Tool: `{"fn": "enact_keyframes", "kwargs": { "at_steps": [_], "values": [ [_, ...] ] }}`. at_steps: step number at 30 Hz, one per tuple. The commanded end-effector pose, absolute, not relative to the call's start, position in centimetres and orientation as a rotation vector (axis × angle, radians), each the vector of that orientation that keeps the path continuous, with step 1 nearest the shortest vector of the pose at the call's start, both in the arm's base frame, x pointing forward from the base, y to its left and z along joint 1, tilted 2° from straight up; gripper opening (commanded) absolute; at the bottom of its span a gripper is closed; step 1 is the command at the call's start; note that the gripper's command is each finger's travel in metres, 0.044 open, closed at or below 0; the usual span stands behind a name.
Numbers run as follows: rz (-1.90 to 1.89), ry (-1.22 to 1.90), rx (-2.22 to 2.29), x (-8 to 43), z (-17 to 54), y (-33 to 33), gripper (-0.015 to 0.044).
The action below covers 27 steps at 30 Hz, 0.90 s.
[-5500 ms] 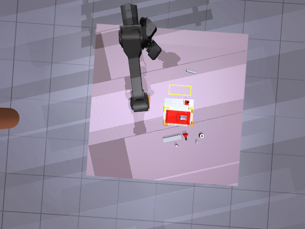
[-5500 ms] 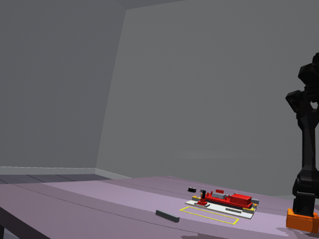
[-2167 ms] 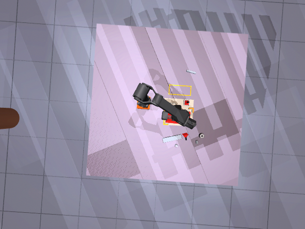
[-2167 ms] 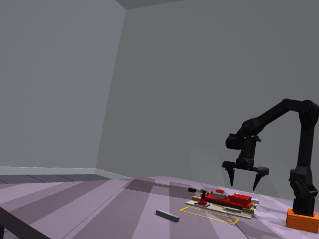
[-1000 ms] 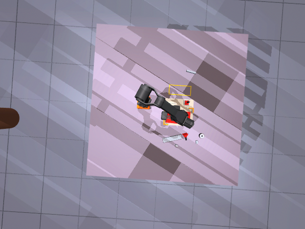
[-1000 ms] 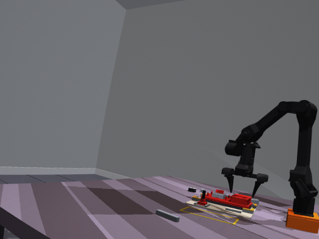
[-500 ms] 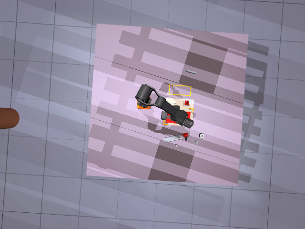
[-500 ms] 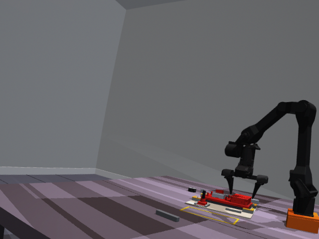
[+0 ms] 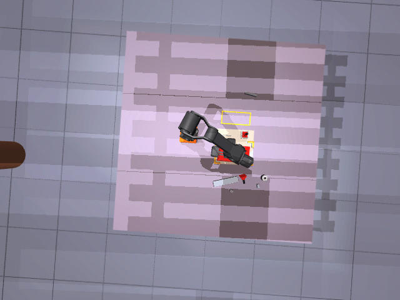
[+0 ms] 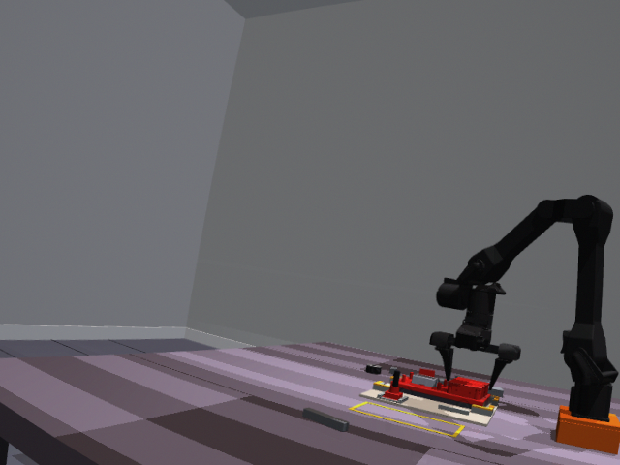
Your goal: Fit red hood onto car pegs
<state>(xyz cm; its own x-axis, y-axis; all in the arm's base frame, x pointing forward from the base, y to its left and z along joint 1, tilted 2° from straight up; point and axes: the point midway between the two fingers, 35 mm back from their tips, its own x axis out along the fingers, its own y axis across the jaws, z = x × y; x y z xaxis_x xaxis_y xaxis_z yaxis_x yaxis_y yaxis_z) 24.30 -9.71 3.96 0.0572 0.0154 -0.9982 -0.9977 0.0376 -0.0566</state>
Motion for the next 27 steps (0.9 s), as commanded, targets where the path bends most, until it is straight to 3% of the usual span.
{"fn": "enact_keyframes", "kwargs": {
  "at_steps": [1, 15, 18, 27],
  "values": [
    [1.153, 1.172, -1.189, 24.26, 3.54, -9.61, 0.0440],
    [1.154, 1.172, -1.189, 24.27, 2.88, -9.59, 0.0440],
    [1.149, 1.172, -1.197, 24.32, 3.23, -9.68, 0.0361],
    [1.149, 1.172, -1.197, 24.32, 3.23, -9.68, 0.0301]
  ]
}}
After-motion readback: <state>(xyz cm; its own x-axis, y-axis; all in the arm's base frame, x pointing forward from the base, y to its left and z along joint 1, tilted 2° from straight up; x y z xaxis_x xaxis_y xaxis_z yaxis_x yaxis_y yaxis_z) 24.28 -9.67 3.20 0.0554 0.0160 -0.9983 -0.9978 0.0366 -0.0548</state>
